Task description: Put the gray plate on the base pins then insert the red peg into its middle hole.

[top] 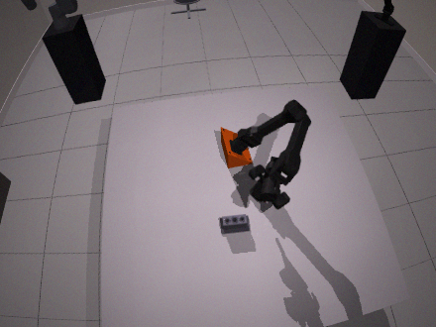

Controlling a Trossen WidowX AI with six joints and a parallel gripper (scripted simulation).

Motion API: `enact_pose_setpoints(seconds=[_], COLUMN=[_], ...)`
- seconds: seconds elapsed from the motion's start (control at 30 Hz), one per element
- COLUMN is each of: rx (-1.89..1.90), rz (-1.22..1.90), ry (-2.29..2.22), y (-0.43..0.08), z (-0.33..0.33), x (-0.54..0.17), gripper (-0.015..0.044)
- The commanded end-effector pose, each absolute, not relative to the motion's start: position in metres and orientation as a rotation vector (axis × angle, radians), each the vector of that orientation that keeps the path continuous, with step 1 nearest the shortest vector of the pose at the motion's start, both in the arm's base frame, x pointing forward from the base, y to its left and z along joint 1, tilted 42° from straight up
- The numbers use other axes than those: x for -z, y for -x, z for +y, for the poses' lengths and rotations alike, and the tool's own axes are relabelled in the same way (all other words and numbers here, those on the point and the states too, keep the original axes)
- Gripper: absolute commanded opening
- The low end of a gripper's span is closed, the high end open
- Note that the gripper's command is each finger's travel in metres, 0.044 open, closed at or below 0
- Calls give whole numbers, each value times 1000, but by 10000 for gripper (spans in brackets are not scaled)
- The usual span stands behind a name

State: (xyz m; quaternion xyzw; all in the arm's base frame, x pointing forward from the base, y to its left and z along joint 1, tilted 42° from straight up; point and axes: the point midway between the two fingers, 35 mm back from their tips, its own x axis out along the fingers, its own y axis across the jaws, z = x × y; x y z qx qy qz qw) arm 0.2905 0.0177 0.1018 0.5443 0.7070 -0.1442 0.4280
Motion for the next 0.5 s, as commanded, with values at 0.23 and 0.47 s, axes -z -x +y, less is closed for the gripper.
enact_pose_setpoints(seconds=[0.23, 0.47], rx=[362, 362], rz=[1765, 1768], ry=[-1351, -1351], y=[-309, -320], z=[-5, -19], x=[-82, -70], gripper=[0, 0])
